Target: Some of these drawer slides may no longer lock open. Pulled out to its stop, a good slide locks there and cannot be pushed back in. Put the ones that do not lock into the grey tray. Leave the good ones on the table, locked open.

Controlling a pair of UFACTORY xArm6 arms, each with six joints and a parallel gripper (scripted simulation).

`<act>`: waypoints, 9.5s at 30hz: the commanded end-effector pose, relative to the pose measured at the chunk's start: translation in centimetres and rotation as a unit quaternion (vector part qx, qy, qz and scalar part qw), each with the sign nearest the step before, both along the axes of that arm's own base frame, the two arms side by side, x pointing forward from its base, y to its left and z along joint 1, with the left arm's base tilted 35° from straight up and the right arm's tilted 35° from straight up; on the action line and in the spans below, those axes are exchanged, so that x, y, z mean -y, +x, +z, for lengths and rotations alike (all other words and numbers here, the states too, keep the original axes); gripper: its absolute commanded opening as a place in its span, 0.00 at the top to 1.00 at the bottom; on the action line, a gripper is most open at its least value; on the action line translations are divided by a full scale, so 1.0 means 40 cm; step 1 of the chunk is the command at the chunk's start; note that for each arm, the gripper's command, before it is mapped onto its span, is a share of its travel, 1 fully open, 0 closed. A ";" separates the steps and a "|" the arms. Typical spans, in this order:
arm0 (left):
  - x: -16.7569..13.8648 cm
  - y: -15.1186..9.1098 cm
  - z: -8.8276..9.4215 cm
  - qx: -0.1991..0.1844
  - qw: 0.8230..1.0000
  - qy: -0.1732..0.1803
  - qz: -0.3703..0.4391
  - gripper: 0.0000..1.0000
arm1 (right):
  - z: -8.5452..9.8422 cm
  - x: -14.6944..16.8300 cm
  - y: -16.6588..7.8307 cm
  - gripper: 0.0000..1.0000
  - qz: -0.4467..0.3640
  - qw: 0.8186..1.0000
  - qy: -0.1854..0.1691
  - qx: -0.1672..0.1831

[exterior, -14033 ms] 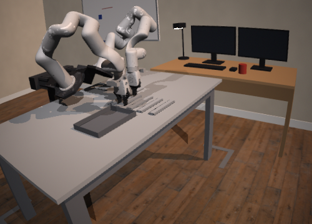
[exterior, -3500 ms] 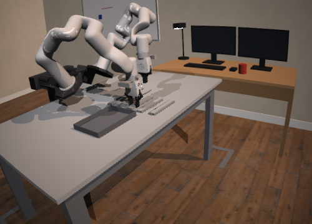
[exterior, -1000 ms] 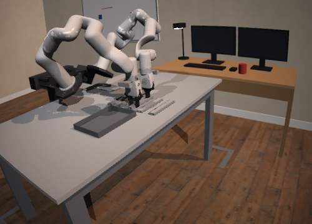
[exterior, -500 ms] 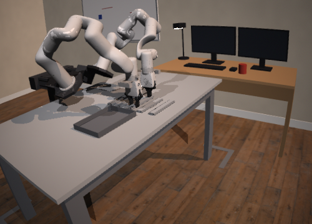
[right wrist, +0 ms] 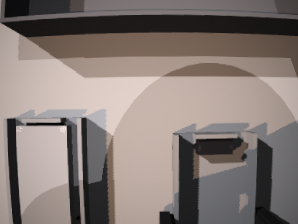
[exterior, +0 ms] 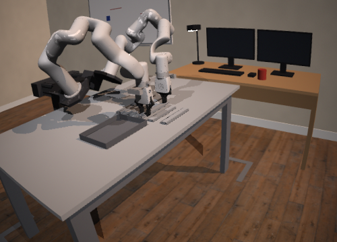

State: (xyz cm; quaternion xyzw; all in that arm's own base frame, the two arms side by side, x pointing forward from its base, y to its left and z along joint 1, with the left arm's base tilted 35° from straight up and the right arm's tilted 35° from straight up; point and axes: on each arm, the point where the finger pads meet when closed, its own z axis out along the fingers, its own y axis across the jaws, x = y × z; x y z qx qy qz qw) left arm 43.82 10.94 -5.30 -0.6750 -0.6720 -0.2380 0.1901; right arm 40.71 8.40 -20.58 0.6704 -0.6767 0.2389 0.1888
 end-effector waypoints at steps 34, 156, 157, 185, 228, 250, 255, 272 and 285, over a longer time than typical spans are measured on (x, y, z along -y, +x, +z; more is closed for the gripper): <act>-0.162 -0.002 0.117 0.001 1.000 0.000 -0.001 1.00 | 0.002 -0.003 0.004 1.00 0.001 1.000 0.001 0.001; 0.144 0.002 -0.057 0.001 1.000 0.000 -0.001 1.00 | 0.002 -0.003 0.004 0.33 0.001 1.000 0.001 0.001; 0.144 0.002 -0.057 0.001 1.000 0.000 -0.001 1.00 | 0.002 -0.003 0.004 0.33 0.001 1.000 0.001 0.001; 0.260 -0.014 0.151 0.001 1.000 -0.001 -0.001 1.00 | 0.013 -0.011 0.003 0.33 0.001 1.000 0.001 0.001; -0.068 -0.035 0.619 0.001 1.000 0.000 0.000 1.00 | 0.093 -0.070 -0.004 0.33 0.001 1.000 0.001 0.001; -0.068 -0.035 0.619 0.001 1.000 0.000 0.000 1.00 | 0.124 -0.176 -0.008 0.33 0.001 1.000 0.001 0.001; -0.068 -0.035 0.619 0.001 1.000 0.000 -0.001 1.00 | 0.135 -0.213 -0.009 0.33 0.001 1.000 0.001 0.001; -0.068 -0.035 0.619 0.001 1.000 0.000 -0.001 1.00 | 0.138 -0.260 -0.010 0.33 0.001 1.000 0.001 0.001; -0.068 -0.035 0.619 0.001 1.000 0.000 -0.001 1.00 | 0.042 -0.197 -0.002 0.33 0.001 1.000 0.001 0.001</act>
